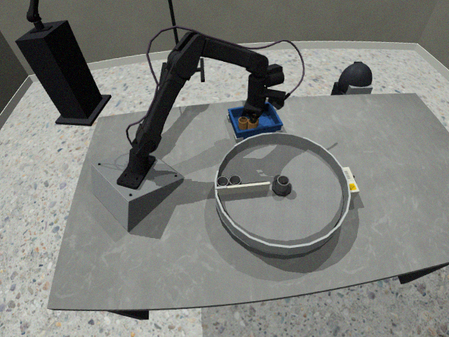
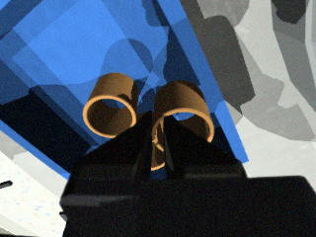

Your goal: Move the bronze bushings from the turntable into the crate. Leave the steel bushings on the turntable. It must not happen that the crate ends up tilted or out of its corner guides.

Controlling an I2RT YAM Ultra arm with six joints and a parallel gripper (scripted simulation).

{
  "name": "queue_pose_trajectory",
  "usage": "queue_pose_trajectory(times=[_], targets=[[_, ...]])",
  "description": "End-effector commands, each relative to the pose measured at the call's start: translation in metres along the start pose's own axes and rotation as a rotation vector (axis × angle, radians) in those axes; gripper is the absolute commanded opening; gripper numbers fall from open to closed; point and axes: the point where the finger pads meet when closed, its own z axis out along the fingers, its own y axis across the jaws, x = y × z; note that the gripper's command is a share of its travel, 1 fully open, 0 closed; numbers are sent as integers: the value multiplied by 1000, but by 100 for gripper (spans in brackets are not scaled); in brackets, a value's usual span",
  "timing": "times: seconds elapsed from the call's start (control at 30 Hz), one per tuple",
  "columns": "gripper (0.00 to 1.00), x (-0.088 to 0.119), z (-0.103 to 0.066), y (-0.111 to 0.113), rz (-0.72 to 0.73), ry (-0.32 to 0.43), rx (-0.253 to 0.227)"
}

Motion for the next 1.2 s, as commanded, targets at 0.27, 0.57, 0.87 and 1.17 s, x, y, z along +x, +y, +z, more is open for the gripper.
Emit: queue_pose_trajectory(times=[0.27, 0.57, 0.87, 1.17], targets=[[0, -5, 6, 2, -1, -35, -11], [0, -10, -1, 11, -8, -54, -29], [0, -10, -1, 10, -8, -53, -28], [0, -10, -1, 10, -8, -53, -28]])
